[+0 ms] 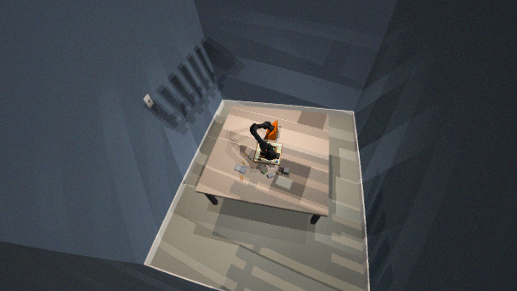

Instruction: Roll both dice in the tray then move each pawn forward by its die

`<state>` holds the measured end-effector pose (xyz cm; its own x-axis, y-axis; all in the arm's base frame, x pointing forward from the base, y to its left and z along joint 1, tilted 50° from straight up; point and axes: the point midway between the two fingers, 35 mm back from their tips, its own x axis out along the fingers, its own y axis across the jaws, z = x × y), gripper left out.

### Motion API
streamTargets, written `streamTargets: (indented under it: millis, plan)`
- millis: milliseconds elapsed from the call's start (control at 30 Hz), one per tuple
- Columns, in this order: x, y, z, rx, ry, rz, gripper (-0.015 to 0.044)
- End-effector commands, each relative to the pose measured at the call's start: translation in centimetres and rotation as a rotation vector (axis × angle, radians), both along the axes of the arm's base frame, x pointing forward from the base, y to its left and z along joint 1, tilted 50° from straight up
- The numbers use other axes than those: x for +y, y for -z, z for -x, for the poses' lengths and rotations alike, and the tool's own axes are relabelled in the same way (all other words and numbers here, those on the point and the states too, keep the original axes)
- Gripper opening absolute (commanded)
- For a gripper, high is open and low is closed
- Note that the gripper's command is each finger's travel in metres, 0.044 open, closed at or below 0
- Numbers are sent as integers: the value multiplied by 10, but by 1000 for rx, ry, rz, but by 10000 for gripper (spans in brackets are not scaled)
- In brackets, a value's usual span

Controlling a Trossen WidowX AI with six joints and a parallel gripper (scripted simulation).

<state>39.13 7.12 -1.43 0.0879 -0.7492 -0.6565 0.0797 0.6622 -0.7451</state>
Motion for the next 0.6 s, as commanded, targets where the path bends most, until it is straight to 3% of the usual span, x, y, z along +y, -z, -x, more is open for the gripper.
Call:
streamTargets:
  millis: [0,567]
  plan:
    - [43,50,12,-189,172,-21,200]
    - [32,59,8,-194,176,-21,200]
